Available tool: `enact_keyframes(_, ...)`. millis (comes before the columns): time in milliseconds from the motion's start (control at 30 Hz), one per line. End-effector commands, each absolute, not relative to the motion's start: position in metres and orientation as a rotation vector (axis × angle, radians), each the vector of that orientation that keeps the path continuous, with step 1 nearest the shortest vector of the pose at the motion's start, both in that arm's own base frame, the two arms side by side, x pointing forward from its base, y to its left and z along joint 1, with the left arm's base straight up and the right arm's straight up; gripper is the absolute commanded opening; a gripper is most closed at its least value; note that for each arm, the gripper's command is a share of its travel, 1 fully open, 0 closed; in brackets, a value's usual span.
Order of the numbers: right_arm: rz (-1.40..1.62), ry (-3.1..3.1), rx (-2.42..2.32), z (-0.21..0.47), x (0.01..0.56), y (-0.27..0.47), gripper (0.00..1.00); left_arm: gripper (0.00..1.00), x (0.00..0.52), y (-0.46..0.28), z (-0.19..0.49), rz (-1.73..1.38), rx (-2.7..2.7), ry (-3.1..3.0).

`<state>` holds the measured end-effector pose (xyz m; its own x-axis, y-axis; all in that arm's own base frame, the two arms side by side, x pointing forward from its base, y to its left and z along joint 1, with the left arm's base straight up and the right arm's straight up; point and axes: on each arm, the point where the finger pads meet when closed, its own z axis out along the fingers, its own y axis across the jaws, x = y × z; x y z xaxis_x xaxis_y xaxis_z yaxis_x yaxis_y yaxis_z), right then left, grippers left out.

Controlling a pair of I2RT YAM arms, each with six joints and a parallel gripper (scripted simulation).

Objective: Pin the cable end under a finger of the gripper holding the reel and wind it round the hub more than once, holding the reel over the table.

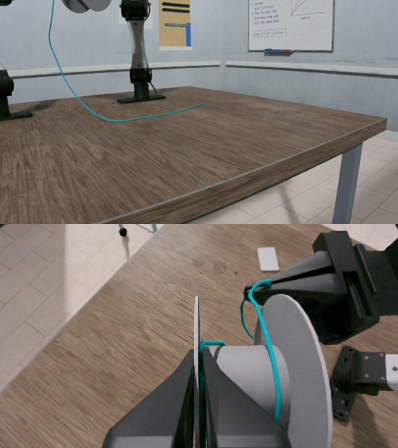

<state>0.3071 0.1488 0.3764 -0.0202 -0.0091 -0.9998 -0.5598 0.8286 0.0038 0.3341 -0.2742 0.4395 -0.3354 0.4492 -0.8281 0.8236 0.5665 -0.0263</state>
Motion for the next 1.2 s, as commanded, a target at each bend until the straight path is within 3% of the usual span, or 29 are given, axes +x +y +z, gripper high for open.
enact_keyframes(0,0.451,1.517,-0.443,0.3828,0.3063,0.1458,0.00,0.00,0.3346,-0.2740,0.4550,-0.589,1.008,1.918)
enact_keyframes(1167,0.451,1.522,-0.443,0.3750,0.3047,0.1483,0.00,0.00,0.3346,-0.2740,0.4550,-0.589,1.007,1.918)
